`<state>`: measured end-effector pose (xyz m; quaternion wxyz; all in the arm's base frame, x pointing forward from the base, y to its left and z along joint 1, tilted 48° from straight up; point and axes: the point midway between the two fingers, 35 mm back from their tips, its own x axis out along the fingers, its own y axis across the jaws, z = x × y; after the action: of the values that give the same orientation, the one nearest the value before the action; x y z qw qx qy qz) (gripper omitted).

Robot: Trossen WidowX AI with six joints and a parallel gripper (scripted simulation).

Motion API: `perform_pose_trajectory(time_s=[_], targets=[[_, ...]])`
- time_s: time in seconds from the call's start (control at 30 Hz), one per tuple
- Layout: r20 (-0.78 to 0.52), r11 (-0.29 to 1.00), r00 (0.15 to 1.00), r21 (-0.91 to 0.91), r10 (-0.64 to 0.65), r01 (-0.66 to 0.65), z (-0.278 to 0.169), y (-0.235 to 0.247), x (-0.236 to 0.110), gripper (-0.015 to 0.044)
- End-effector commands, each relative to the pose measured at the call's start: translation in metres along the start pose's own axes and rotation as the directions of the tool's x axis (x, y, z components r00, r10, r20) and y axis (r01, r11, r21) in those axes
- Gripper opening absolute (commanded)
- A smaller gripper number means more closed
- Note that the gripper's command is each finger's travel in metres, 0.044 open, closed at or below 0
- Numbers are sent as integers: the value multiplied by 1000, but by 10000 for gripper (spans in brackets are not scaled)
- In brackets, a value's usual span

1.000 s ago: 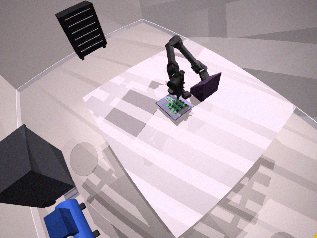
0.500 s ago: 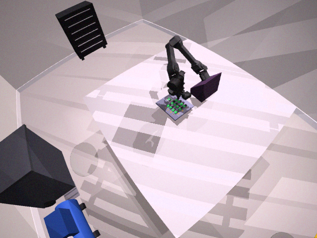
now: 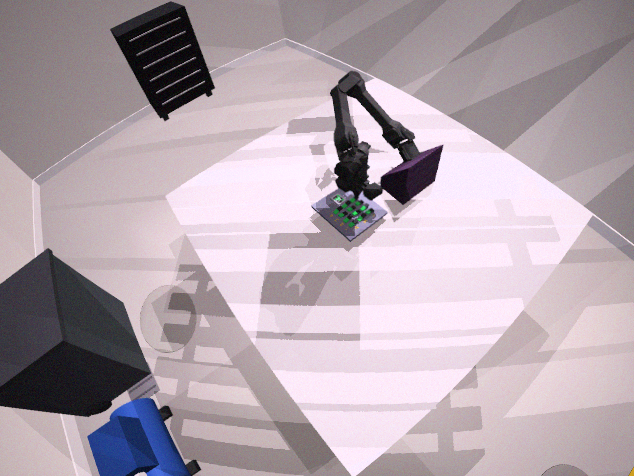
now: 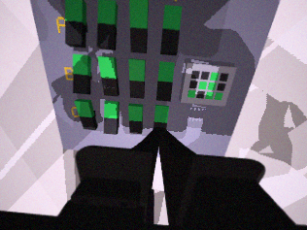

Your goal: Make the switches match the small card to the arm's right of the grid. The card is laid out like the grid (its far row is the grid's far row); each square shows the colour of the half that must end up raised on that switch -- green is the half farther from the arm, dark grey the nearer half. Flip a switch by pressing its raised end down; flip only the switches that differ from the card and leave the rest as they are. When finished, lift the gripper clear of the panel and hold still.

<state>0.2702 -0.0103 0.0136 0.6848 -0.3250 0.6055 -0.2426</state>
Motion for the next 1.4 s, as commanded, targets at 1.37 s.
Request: perform_pose_trajectory(time_s=[1.37], targets=[[-24,1000,1000,-4,-1,1,52,39,-68,0]])
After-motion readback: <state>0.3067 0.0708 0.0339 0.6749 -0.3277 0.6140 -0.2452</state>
